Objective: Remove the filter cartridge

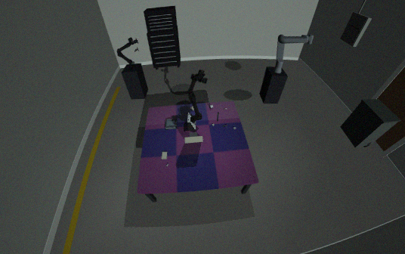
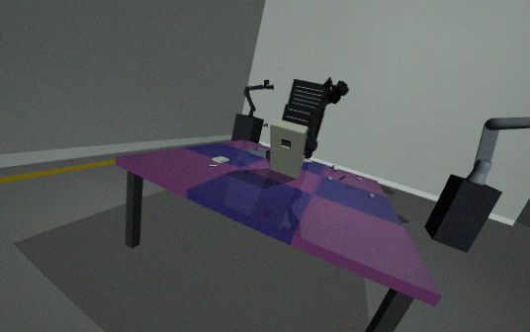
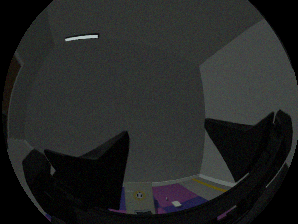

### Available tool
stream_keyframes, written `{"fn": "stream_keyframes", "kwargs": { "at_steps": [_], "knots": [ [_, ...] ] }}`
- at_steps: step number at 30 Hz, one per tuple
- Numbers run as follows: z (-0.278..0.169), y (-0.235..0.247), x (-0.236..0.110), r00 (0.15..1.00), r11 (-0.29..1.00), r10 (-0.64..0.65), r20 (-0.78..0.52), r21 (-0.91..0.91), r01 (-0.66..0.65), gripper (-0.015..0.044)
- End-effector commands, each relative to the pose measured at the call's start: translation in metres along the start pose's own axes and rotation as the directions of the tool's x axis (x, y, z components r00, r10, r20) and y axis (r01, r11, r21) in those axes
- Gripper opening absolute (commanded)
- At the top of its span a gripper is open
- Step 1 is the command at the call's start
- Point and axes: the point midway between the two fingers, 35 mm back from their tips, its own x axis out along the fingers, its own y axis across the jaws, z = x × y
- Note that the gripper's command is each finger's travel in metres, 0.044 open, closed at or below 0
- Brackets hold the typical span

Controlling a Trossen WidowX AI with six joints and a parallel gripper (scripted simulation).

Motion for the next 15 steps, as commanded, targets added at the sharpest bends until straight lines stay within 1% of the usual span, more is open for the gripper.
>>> {"fn": "stream_keyframes", "kwargs": {
  "at_steps": [1,3,6,11,12,15],
  "knots": [
    [0.001,0.003,0.000,1.000,1.000,0.003,0.000,-0.005,-0.003,0.0374],
    [0.004,0.028,-0.001,1.000,0.999,0.024,0.000,-0.049,-0.024,0.0321],
    [0.005,0.084,0.001,0.998,0.987,0.069,-0.013,-0.143,-0.070,0.0243],
    [-0.008,0.158,0.012,0.991,0.954,0.122,-0.063,-0.266,-0.134,0.0111],
    [-0.013,0.174,0.016,0.988,0.945,0.131,-0.081,-0.292,-0.149,0.0096],
    [-0.034,0.220,0.032,0.978,0.911,0.151,-0.146,-0.363,-0.195,0.0096]
  ]
}}
